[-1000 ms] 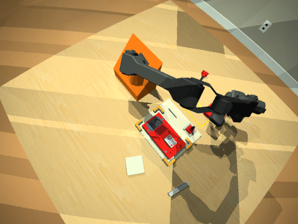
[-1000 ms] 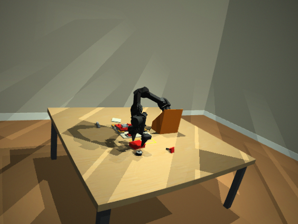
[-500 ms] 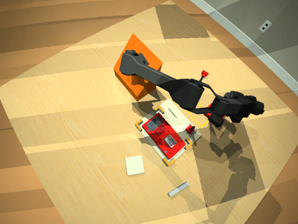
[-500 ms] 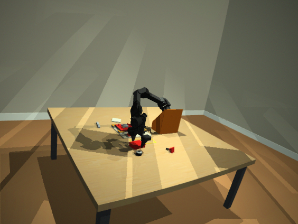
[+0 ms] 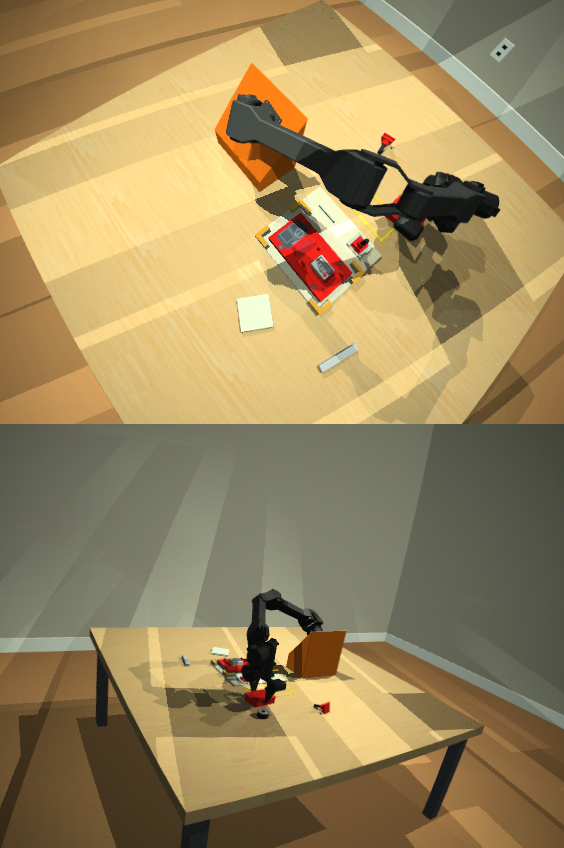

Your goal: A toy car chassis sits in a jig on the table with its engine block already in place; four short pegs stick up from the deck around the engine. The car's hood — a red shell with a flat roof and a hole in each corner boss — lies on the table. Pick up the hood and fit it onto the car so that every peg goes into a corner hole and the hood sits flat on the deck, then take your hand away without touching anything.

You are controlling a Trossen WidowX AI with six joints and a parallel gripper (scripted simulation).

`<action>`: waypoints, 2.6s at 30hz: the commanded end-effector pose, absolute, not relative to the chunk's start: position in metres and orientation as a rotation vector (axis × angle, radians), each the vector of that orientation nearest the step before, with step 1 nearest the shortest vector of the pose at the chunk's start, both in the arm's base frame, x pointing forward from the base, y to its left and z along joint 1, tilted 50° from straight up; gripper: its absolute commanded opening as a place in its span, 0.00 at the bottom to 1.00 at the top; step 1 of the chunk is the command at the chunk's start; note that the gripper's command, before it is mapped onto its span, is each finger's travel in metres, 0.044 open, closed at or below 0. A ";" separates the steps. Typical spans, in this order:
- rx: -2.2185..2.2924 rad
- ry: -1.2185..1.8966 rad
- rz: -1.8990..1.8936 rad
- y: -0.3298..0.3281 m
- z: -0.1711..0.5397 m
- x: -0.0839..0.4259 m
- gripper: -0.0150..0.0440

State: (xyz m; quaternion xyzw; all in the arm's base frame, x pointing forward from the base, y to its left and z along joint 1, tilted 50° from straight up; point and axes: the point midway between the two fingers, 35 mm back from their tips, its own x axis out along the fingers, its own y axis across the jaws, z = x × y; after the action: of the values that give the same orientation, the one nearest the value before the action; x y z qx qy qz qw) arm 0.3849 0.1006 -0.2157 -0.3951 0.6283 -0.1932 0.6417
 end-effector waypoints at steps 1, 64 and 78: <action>-0.900 1.433 -0.441 0.101 -0.216 0.385 0.72; -0.881 1.428 -0.444 0.146 -0.113 0.385 0.25; -0.855 1.420 -0.457 0.118 -0.073 0.392 0.25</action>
State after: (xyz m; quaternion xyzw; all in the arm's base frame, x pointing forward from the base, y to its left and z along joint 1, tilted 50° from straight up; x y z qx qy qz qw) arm 0.3923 0.1265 -0.0820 -0.3750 0.6262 -0.2005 0.6535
